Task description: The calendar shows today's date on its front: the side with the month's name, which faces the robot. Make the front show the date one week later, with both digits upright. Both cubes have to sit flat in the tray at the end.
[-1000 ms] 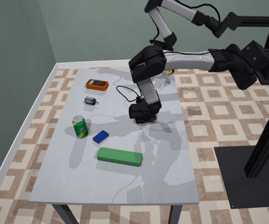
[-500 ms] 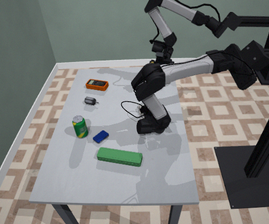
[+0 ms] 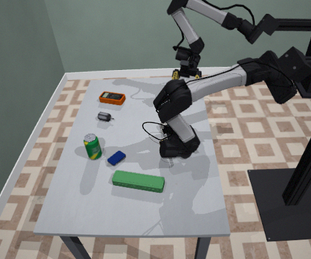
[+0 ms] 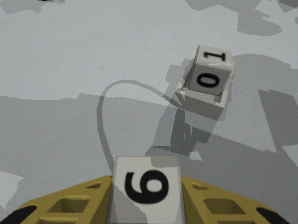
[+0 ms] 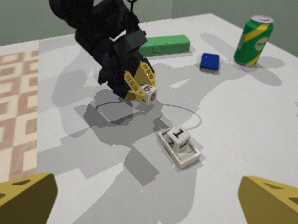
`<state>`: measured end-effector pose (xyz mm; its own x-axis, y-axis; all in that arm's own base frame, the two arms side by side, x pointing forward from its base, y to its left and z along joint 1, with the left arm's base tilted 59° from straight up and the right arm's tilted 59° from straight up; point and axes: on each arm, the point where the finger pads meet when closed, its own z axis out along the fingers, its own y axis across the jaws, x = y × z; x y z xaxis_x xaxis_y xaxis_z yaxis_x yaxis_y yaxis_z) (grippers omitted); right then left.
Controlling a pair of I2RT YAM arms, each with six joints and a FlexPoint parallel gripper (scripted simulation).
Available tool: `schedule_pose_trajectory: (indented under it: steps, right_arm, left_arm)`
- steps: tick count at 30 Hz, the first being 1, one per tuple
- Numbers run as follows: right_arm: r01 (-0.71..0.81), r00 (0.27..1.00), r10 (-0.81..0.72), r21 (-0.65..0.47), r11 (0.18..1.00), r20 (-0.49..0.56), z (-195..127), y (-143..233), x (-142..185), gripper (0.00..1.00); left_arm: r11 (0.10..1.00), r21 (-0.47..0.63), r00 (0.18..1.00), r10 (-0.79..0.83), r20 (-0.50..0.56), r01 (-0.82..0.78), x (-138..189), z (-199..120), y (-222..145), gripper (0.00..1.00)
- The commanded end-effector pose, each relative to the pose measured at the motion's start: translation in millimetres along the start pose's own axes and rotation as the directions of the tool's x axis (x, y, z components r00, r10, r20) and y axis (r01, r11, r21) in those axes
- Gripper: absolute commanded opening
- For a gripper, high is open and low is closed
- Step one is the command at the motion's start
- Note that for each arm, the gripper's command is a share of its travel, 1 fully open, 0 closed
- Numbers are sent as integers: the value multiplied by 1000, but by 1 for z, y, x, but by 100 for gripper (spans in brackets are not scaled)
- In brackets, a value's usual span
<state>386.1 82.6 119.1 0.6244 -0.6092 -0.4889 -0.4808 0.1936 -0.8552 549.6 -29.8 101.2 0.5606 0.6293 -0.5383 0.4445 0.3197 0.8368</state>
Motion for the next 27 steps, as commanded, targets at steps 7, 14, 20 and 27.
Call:
schedule_pose_trajectory:
  steps: [7,14,20,27]
  right_arm:
    - [26,999,-26,13,1000,20,-2,-6,-10,100]
    - [26,999,-26,13,1000,20,-2,-6,-10,100]
    - [26,999,-26,13,1000,20,-2,-6,-10,100]
    - [26,999,-26,13,1000,20,-2,-6,-10,100]
  left_arm:
    - [999,-22,999,29,32,-28,0,3,11,21]
    - [1000,-12,1000,6,27,-6,1,10,10,21]
    - [1000,-5,1000,-5,24,5,12,16,1,21]
    - [1000,-13,1000,2,21,-1,16,14,3,21]
